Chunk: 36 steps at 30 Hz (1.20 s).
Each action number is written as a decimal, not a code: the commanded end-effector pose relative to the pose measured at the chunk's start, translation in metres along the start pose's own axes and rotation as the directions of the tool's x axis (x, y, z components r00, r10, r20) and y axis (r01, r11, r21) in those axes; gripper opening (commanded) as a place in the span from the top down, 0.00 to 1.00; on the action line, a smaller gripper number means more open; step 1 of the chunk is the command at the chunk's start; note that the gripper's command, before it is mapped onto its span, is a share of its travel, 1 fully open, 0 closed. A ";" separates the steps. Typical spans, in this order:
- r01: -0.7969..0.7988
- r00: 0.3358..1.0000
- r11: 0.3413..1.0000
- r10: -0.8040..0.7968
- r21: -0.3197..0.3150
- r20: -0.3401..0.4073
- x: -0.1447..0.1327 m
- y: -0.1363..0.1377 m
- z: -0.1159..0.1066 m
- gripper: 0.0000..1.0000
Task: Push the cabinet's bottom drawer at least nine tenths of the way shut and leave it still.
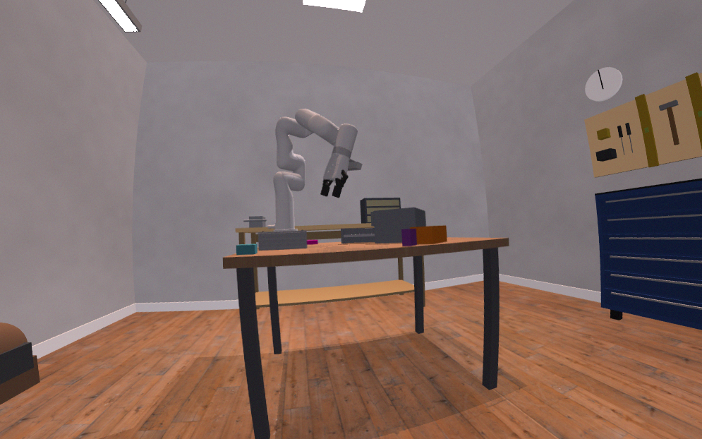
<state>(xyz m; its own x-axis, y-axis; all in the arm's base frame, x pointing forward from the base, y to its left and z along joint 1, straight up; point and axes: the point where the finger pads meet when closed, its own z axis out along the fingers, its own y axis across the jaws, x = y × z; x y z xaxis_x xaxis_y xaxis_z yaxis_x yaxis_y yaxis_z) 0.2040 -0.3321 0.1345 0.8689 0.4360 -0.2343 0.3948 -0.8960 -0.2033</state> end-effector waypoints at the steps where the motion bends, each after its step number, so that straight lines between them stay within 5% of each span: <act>1: 0.239 0.971 0.967 -0.236 -0.087 0.044 0.067 -0.005 -0.016 0.00; 7: 0.435 0.900 0.890 -0.425 -0.140 0.093 0.131 -0.026 -0.027 0.00; 9: 0.435 0.900 0.890 -0.425 -0.140 0.093 0.131 -0.026 -0.027 0.00; 10: 0.529 0.848 0.833 -0.516 -0.163 0.121 0.163 -0.041 -0.031 0.00; 11: 0.529 0.848 0.833 -0.516 -0.163 0.121 0.172 -0.044 -0.032 0.00; 12: 0.618 0.786 0.765 -0.600 -0.181 0.150 0.179 -0.051 -0.033 0.00; 14: 0.618 0.786 0.765 -0.600 -0.181 0.150 0.198 -0.061 -0.035 0.00; 15: 0.700 0.714 0.687 -0.676 -0.196 0.181 0.207 -0.070 -0.036 0.00; 17: 0.700 0.714 0.687 -0.676 -0.196 0.181 0.228 -0.082 -0.038 0.00; 18: 0.772 0.635 0.601 -0.742 -0.207 0.213 0.236 -0.091 -0.038 0.00; 20: 0.772 0.635 0.601 -0.742 -0.207 0.213 0.255 -0.105 -0.040 0.00; 21: 0.834 0.550 0.509 -0.799 -0.214 0.244 0.262 -0.116 -0.040 0.00; 23: 0.834 0.550 0.509 -0.799 -0.214 0.244 0.280 -0.131 -0.041 0.00; 24: 0.885 0.461 0.413 -0.844 -0.217 0.275 0.286 -0.142 -0.040 0.00; 26: 0.885 0.461 0.413 -0.844 -0.217 0.275 0.286 -0.142 -0.040 0.00; 27: 0.924 0.371 0.315 -0.877 -0.217 0.304 0.308 -0.169 -0.040 0.00; 29: 0.924 0.371 0.315 -0.877 -0.217 0.304 0.321 -0.184 -0.040 0.00; 30: 0.952 0.281 0.219 -0.901 -0.213 0.332 0.325 -0.194 -0.039 0.00; 32: 0.952 0.281 0.219 -0.901 -0.213 0.332 0.339 -0.212 -0.038 0.00; 33: 0.970 0.194 0.125 -0.914 -0.207 0.357 0.343 -0.226 -0.037 0.00; 36: 0.979 0.111 0.037 -0.919 -0.199 0.379 0.359 -0.258 -0.034 0.00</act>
<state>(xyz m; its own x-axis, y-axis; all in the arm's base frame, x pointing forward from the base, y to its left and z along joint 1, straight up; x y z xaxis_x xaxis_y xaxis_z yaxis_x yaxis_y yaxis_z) 0.4173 -0.0059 0.1335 -0.2276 0.9541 -0.1947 0.9735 0.2182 -0.0691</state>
